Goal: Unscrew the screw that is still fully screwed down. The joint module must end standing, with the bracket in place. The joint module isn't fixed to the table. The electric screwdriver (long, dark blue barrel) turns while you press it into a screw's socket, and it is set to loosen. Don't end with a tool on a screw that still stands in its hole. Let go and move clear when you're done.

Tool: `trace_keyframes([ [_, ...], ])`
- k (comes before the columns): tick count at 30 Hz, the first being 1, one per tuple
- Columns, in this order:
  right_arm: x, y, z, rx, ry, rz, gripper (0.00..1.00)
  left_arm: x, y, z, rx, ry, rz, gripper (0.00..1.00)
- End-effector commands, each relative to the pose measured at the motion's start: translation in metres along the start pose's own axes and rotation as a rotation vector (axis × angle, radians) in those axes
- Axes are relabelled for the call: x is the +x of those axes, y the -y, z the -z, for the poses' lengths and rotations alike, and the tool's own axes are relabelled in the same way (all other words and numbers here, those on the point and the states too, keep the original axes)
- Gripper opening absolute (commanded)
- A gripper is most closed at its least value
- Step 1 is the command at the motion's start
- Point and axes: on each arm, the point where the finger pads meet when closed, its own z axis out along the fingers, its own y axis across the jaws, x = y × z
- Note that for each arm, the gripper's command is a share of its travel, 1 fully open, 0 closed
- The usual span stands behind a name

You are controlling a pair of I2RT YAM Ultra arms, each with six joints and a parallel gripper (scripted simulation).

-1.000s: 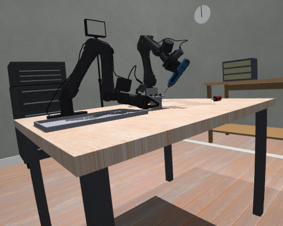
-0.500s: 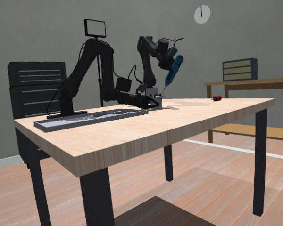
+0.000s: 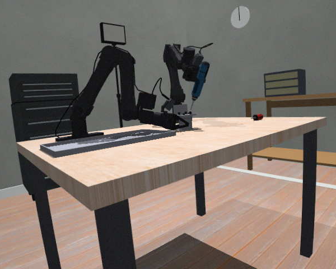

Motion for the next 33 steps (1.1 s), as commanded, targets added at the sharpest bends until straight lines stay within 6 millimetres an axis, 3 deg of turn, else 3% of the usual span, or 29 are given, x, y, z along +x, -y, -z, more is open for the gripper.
trace_keyframes([
  [1,-0.002,0.000,-0.001,0.003,0.001,-0.003,0.59,-0.044,0.024,0.015,0.071,0.189,-0.054,0.42],
  [3,-0.002,0.000,-0.001,0.003,0.001,-0.003,0.59,-0.055,0.033,0.019,0.088,0.213,-0.069,0.42],
  [4,-0.002,0.000,-0.001,0.003,0.001,-0.003,0.59,-0.050,0.036,0.019,0.099,0.218,-0.082,0.42],
  [6,-0.002,0.000,-0.001,0.003,0.001,-0.003,0.59,-0.064,0.039,0.023,0.105,0.244,-0.081,0.42],
  [9,-0.002,0.000,-0.001,0.003,0.001,-0.003,0.59,-0.063,0.035,0.019,0.097,0.248,-0.081,0.42],
  [10,-0.002,0.000,-0.001,0.003,0.001,-0.003,0.59,-0.047,0.037,0.021,0.104,0.231,-0.093,0.42],
  [13,-0.002,0.000,-0.001,0.003,0.001,-0.003,0.59,-0.049,0.047,0.026,0.130,0.261,-0.119,0.42],
  [15,-0.002,0.000,-0.001,0.003,0.001,-0.003,0.59,-0.067,0.058,0.034,0.147,0.296,-0.130,0.42],
  [17,-0.002,0.000,-0.001,0.003,0.001,-0.003,0.59,-0.051,0.060,0.033,0.163,0.294,-0.153,0.42],
  [23,-0.002,0.000,-0.001,0.003,0.001,-0.003,0.59,-0.068,0.078,0.044,0.203,0.356,-0.185,0.42],
  [26,-0.002,0.000,-0.001,0.003,0.001,-0.003,0.59,-0.065,0.074,0.039,0.196,0.356,-0.186,0.42],
  [27,-0.002,0.000,-0.001,0.003,0.001,-0.003,0.59,-0.054,0.076,0.043,0.205,0.351,-0.196,0.42],
  [30,-0.002,0.000,-0.001,0.003,0.001,-0.003,0.59,-0.055,0.085,0.050,0.229,0.382,-0.219,0.42],
  [32,-0.002,0.000,-0.001,0.003,0.001,-0.003,0.59,-0.072,0.095,0.059,0.244,0.415,-0.226,0.42],
  [33,-0.002,0.000,-0.001,0.003,0.001,-0.003,0.59,-0.064,0.096,0.059,0.251,0.414,-0.236,0.42],
])
